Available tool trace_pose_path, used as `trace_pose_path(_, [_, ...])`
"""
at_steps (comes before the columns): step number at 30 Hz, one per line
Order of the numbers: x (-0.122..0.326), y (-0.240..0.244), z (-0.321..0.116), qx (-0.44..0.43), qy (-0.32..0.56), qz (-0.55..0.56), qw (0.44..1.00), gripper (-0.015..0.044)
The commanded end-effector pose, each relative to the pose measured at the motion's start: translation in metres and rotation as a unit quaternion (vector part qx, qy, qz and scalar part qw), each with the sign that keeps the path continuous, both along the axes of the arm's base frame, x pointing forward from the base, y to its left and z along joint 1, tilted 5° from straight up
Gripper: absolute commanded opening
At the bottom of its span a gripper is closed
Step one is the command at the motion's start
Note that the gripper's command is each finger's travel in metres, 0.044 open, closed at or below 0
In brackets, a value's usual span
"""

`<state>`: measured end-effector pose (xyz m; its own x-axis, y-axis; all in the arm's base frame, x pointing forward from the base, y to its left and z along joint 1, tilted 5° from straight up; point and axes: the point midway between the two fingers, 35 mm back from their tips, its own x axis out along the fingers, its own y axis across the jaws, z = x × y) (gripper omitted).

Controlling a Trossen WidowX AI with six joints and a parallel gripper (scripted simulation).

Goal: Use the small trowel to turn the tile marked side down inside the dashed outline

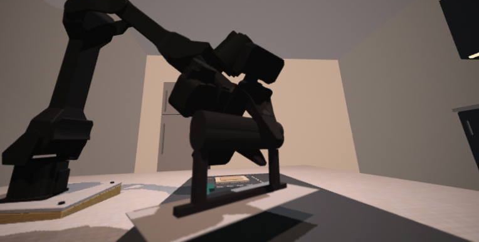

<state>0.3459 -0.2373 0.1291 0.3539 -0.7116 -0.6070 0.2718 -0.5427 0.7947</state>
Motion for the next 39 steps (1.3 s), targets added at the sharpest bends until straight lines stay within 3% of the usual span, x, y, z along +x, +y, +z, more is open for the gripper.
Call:
trace_pose_path(1, [-0.010,-0.026,0.005,-0.014,-0.019,-0.075,0.997,0.0000])
trace_pose_path(7, [-0.023,-0.049,0.003,-0.026,-0.031,-0.144,0.989,0.0000])
trace_pose_path(39, [-0.018,-0.053,-0.031,-0.020,-0.029,-0.145,0.989,0.0000])
